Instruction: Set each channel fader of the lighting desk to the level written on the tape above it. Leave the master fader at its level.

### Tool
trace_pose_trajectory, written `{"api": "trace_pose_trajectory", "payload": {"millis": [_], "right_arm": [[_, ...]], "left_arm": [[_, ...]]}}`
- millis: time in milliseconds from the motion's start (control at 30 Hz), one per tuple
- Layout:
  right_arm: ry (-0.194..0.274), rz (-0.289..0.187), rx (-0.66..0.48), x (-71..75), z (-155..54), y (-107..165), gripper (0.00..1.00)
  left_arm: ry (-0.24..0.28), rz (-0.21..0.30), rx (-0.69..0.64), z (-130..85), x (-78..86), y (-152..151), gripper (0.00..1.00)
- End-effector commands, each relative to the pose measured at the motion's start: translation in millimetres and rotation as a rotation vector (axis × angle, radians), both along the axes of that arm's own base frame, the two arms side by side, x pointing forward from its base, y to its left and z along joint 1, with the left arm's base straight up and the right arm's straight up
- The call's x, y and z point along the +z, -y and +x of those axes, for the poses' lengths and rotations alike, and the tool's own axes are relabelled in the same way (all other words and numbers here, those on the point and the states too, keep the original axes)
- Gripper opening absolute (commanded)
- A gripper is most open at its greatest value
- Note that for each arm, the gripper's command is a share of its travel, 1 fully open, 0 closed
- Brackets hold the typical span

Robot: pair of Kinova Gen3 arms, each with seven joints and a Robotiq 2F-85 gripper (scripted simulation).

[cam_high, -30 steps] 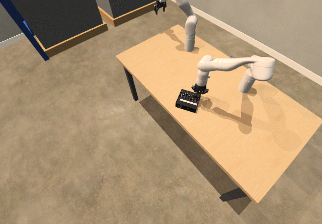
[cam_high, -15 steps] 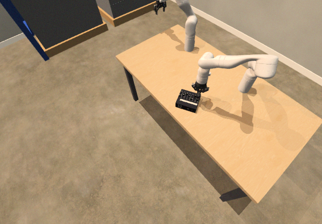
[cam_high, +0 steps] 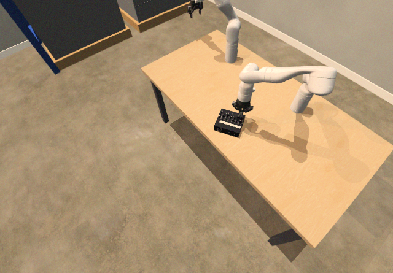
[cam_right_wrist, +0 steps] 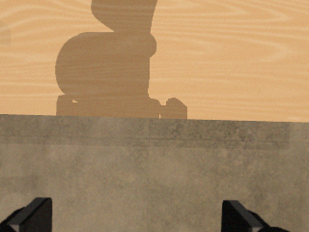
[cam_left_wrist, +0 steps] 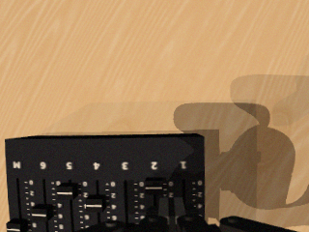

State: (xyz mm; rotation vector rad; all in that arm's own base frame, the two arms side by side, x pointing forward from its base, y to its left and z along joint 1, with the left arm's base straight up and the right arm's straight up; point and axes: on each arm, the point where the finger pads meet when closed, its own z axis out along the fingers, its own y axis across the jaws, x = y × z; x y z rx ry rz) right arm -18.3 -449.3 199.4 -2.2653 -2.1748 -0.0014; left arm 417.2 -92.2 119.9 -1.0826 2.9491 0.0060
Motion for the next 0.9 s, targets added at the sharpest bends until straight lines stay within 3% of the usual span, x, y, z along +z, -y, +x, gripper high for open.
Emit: {"api": "trace_pose_trajectory", "payload": {"millis": [0,233,867], "right_arm": [[0.000,-0.002,0.000,0.7,0,0,1.000],[0.000,-0.002,0.000,0.7,0,0,1.000],[0.000,-0.002,0.000,0.7,0,0,1.000]], "left_arm": [[0.001,-0.005,-0.017,18,-1.6,46,0.099],[0.001,-0.003,-0.017,28,-3.5,75,0.099],[0.001,-0.003,-0.017,28,-3.5,76,0.099]]}}
